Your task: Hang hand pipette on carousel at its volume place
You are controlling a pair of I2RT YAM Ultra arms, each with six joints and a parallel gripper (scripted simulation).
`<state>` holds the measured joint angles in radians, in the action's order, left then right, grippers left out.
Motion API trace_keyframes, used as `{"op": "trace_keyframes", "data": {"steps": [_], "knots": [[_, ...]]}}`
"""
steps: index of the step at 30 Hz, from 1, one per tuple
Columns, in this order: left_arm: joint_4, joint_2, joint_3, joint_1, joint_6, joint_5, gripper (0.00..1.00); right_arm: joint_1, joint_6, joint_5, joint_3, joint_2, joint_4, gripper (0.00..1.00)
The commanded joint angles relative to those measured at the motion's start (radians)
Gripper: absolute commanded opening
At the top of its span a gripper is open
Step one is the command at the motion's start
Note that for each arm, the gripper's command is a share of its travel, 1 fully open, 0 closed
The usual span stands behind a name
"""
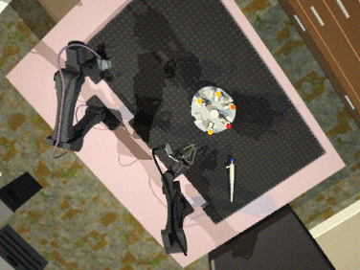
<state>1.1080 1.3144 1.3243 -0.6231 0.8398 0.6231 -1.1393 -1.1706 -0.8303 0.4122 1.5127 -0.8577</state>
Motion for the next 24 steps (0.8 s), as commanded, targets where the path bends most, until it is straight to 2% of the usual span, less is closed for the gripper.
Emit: {"op": "trace_keyframes", "data": {"steps": [1, 3, 5, 6, 10, 16, 24], "knots": [[-0.012, 0.001, 0.015, -0.009, 0.007, 0.021, 1.0, -0.056, -0.09, -0.065, 0.063, 0.107, -0.127, 0.49], [-0.012, 0.001, 0.015, -0.009, 0.007, 0.021, 1.0, -0.086, -0.16, -0.103, 0.1, 0.187, -0.186, 0.49], [-0.012, 0.001, 0.015, -0.009, 0.007, 0.021, 1.0, -0.086, -0.16, -0.103, 0.1, 0.187, -0.186, 0.49], [-0.012, 0.001, 0.015, -0.009, 0.007, 0.021, 1.0, -0.099, -0.22, -0.128, 0.123, 0.25, -0.259, 0.49], [-0.012, 0.001, 0.015, -0.009, 0.007, 0.021, 1.0, -0.141, -0.318, -0.174, 0.202, 0.385, -0.36, 0.49], [-0.012, 0.001, 0.015, -0.009, 0.007, 0.021, 1.0, -0.118, -0.385, -0.171, 0.205, 0.435, -0.477, 0.49], [-0.012, 0.001, 0.015, -0.009, 0.007, 0.021, 1.0, -0.125, -0.397, -0.158, 0.187, 0.432, -0.499, 0.49]]}}
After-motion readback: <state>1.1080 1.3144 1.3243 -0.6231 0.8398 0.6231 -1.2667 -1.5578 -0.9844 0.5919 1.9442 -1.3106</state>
